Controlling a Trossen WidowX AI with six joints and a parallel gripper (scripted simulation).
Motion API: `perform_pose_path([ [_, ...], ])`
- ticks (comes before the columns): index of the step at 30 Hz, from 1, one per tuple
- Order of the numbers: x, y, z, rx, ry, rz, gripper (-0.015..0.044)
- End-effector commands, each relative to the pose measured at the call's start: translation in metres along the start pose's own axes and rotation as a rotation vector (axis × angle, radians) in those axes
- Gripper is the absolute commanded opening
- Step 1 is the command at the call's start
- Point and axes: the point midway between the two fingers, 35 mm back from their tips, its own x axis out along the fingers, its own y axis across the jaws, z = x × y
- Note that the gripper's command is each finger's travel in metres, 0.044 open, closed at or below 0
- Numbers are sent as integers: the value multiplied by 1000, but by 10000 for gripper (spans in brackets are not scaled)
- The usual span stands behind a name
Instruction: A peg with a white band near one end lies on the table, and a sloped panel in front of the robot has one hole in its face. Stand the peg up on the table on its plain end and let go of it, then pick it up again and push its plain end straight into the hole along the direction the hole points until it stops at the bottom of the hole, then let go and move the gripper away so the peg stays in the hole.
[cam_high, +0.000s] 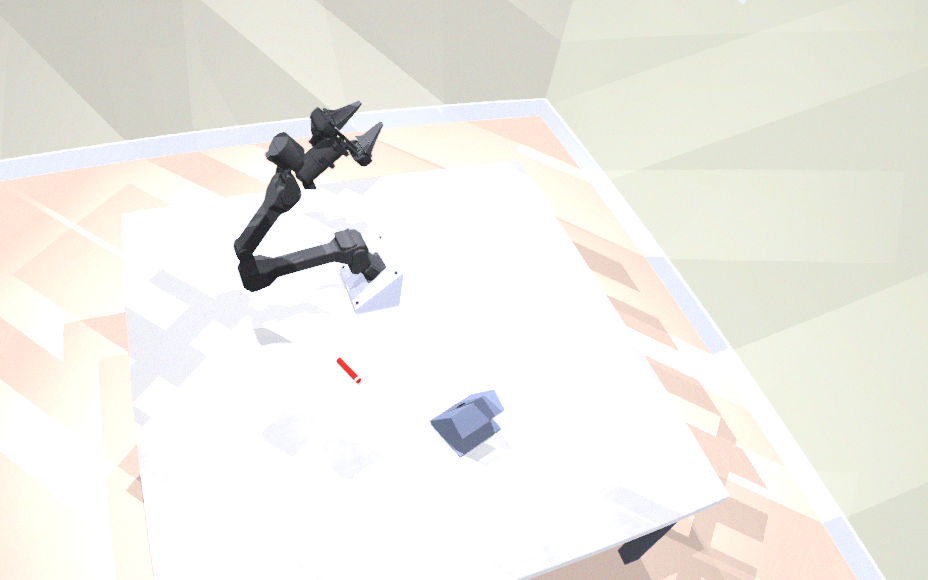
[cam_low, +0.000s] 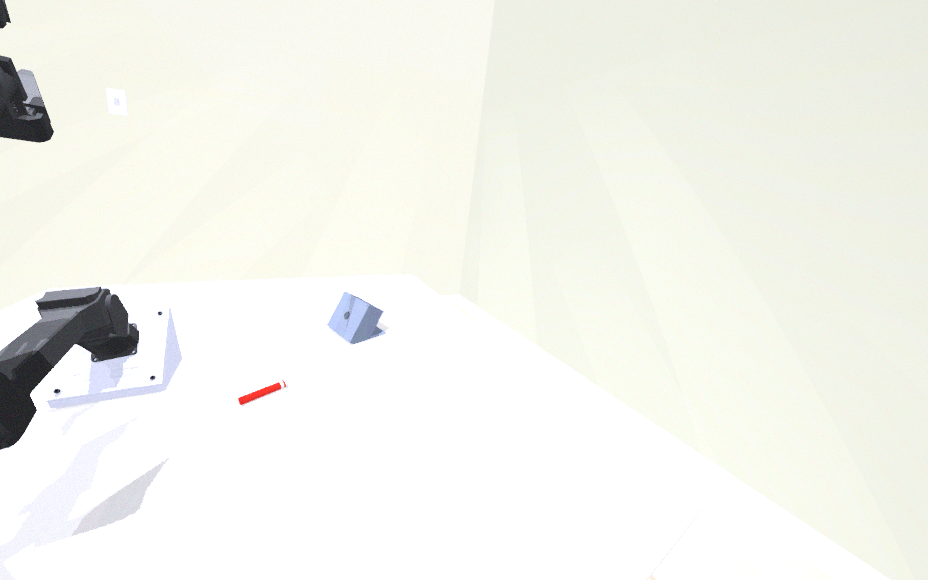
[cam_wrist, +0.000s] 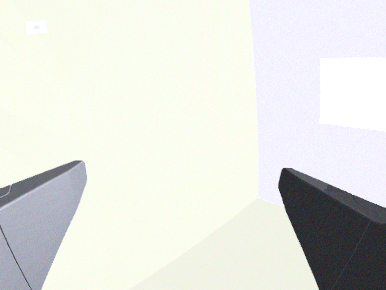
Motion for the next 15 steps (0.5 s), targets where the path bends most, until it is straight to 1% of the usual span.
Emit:
perform_pose_path([
  [1,10,11,-28,63,124,57,440],
  [8,18,30,-74,164,325,134,440],
  [15,16,49,-121,264,526,194,440],
])
